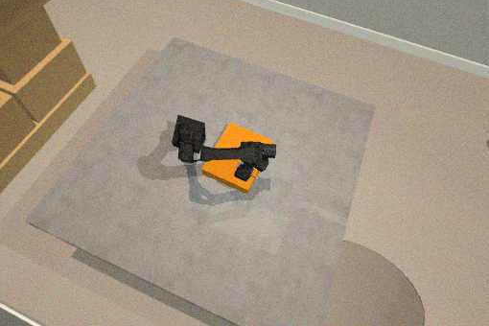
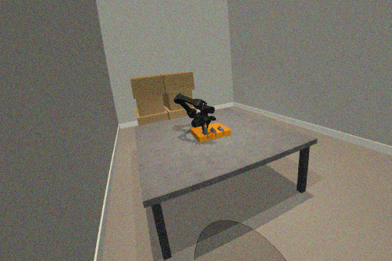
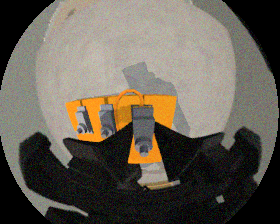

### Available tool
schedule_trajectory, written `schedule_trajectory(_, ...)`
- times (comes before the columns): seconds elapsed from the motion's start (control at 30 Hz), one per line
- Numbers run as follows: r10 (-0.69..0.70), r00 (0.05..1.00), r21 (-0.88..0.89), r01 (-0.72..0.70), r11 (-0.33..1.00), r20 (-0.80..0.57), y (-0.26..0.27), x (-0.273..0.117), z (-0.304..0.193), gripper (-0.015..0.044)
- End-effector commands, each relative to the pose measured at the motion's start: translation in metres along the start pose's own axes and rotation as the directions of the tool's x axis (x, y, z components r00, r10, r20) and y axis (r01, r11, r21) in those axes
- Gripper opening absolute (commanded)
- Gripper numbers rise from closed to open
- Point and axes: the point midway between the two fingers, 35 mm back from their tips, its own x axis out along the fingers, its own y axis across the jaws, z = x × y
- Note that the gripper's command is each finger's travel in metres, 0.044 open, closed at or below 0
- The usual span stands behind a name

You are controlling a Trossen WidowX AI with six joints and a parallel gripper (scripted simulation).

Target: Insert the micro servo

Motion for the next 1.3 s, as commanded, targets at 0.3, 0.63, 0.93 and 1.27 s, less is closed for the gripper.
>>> schedule_trajectory(0.3,0.000,1.000,-0.003,0.000,1.000,0.002,0.000,0.011,0.000,0.0000)
schedule_trajectory(0.63,-0.001,1.000,-0.003,0.001,1.000,0.002,0.000,0.020,0.000,0.0000)
schedule_trajectory(0.93,-0.001,1.000,-0.003,0.001,1.000,0.002,0.000,0.027,0.000,0.0000)
schedule_trajectory(1.27,-0.001,1.000,-0.003,0.001,1.000,0.002,0.000,0.035,0.000,0.0000)
